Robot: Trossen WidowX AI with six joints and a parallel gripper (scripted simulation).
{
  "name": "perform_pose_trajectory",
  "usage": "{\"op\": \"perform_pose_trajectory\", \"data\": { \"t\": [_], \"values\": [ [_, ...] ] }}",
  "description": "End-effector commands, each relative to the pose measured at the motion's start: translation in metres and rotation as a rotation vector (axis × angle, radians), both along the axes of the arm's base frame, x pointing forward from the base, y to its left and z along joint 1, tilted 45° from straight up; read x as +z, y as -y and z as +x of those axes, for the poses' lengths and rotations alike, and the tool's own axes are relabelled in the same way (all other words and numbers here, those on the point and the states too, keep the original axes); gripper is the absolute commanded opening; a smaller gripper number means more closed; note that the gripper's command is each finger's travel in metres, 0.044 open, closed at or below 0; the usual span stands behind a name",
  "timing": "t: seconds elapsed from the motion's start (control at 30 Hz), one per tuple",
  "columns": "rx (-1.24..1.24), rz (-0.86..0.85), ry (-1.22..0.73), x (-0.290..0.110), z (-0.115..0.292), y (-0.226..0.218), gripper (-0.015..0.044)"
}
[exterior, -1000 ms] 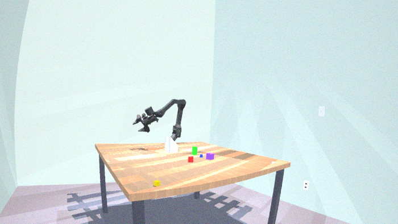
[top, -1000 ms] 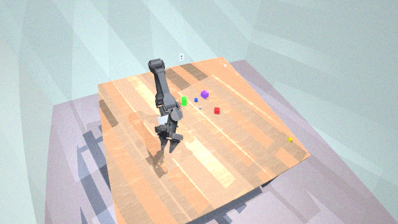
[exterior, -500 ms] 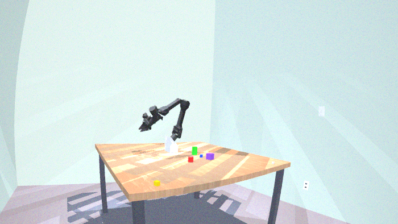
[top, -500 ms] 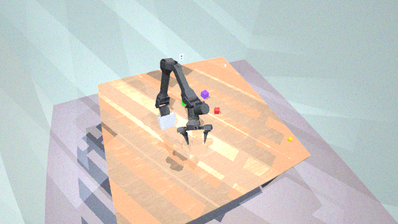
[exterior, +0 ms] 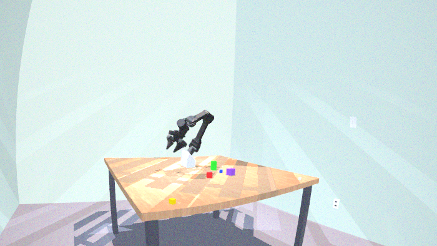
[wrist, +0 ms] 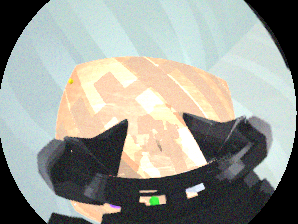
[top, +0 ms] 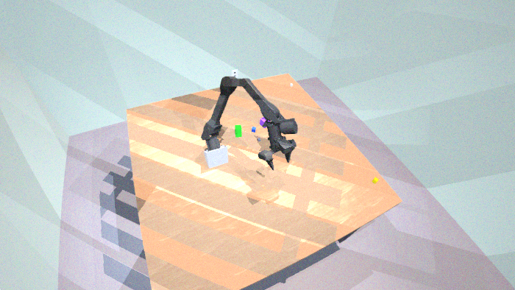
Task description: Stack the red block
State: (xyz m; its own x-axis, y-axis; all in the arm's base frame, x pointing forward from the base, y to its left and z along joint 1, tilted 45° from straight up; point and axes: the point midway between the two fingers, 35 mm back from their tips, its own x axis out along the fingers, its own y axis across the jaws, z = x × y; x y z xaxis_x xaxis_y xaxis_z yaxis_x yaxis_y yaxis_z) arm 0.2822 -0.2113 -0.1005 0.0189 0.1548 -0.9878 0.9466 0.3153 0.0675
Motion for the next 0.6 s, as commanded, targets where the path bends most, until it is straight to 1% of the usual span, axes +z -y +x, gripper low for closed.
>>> {"op": "perform_pose_trajectory", "data": {
  "t": [0.0, 0.33, 0.5, 0.57],
  "values": [
    [0.216, 0.126, 0.058, 0.015, 0.038, -0.041, 0.0440],
    [0.623, 0.412, 0.209, 0.065, 0.099, -0.143, 0.0440],
    [0.800, 0.557, 0.293, 0.102, 0.117, -0.204, 0.0440],
    [0.841, 0.596, 0.314, 0.111, 0.120, -0.220, 0.0440]
  ]
}}
